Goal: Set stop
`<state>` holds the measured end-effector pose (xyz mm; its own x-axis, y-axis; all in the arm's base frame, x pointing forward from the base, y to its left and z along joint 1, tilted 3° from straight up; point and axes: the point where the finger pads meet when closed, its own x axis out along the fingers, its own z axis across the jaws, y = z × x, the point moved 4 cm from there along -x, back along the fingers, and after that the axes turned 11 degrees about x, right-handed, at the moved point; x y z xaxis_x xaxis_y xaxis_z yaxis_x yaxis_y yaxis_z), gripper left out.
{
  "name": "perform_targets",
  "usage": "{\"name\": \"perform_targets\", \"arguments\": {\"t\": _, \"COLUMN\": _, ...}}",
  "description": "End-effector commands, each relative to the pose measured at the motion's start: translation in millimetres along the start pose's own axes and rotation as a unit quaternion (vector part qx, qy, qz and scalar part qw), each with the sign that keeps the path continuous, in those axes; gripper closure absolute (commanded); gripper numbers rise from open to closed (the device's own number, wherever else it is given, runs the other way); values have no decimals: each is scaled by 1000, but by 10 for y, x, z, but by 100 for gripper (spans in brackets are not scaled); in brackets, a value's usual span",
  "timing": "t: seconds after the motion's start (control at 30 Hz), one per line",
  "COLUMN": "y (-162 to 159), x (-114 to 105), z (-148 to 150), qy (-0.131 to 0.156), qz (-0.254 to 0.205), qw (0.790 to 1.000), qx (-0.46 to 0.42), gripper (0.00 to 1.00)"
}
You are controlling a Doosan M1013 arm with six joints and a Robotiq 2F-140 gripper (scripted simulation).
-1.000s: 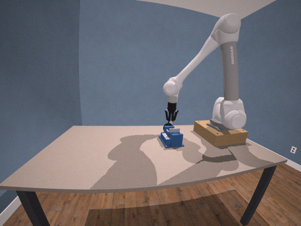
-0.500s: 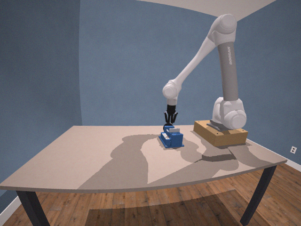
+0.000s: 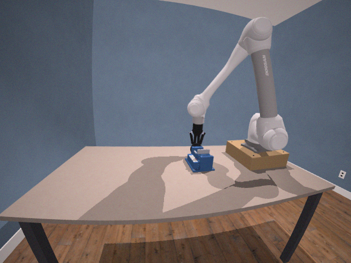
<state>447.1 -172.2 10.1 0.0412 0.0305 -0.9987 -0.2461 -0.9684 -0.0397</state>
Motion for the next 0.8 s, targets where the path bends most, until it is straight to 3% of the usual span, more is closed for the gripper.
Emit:
{"name": "perform_targets", "arguments": {"t": 0.0, "y": -15, "x": 21, "z": -76, "qy": 0, "qz": 0, "qw": 1000, "qx": 0, "gripper": 96}}
{"name": "perform_targets", "arguments": {"t": 0.37, "y": -55, "x": -20, "z": -285, "qy": 0, "qz": 0, "qw": 1000, "qx": 0, "gripper": 96}}
{"name": "perform_targets", "arguments": {"t": 0.77, "y": -85, "x": -255, "z": -439, "qy": 0, "qz": 0, "qw": 1000, "qx": 0, "gripper": 96}}
